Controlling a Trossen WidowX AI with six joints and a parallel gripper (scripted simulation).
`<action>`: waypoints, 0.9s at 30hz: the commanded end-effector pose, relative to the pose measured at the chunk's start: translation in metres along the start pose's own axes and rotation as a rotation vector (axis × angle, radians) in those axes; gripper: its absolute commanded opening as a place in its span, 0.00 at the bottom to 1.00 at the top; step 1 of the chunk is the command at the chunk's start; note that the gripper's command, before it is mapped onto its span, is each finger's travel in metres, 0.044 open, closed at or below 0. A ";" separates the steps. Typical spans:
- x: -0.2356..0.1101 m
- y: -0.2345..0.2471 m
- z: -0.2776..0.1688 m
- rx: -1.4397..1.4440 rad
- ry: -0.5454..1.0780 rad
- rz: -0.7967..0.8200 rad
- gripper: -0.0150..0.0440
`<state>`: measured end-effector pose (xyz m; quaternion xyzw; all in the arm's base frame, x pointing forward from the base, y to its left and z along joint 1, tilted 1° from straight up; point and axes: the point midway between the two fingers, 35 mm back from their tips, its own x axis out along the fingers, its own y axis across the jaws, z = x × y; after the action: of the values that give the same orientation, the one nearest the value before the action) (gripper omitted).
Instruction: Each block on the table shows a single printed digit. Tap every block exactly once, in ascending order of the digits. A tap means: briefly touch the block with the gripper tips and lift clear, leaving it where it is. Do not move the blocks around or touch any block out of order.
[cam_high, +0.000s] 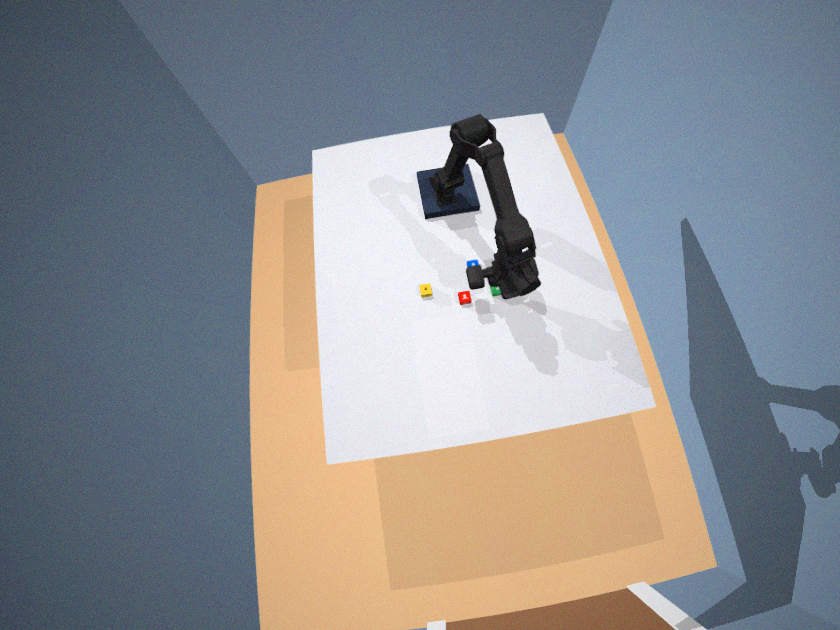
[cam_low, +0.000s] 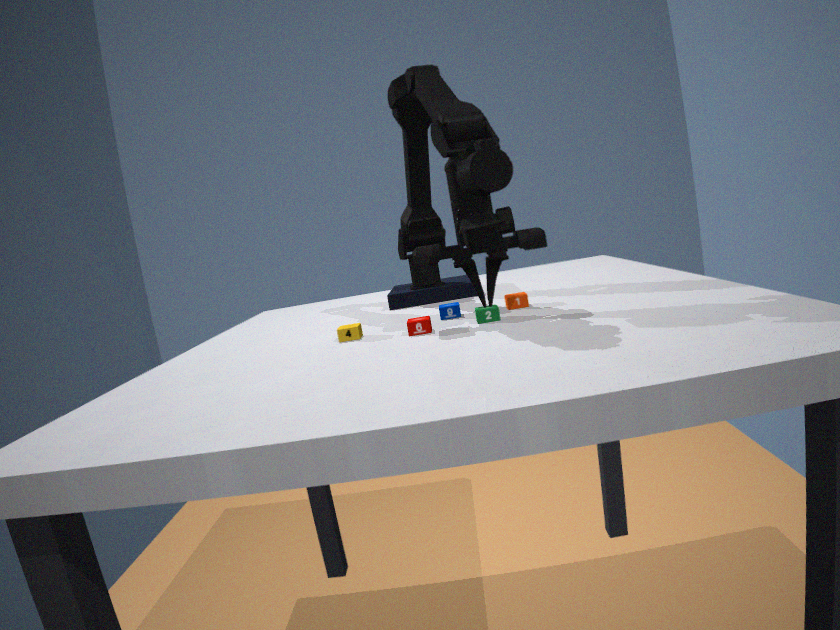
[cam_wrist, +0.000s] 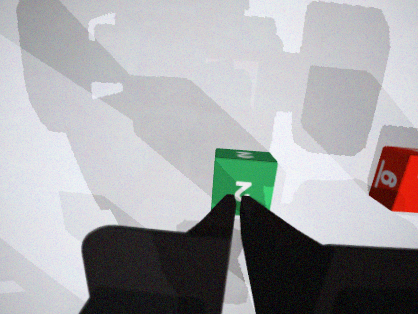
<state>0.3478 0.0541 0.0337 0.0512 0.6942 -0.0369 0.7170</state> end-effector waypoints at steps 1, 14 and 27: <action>-0.003 0.000 0.000 -0.001 0.000 0.000 0.29; -0.089 0.001 0.002 -0.006 0.000 0.000 0.29; -0.109 -0.072 0.009 -0.006 -0.001 -0.008 0.29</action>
<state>0.3465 0.0250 0.1393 0.0430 0.6945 -0.0304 0.7175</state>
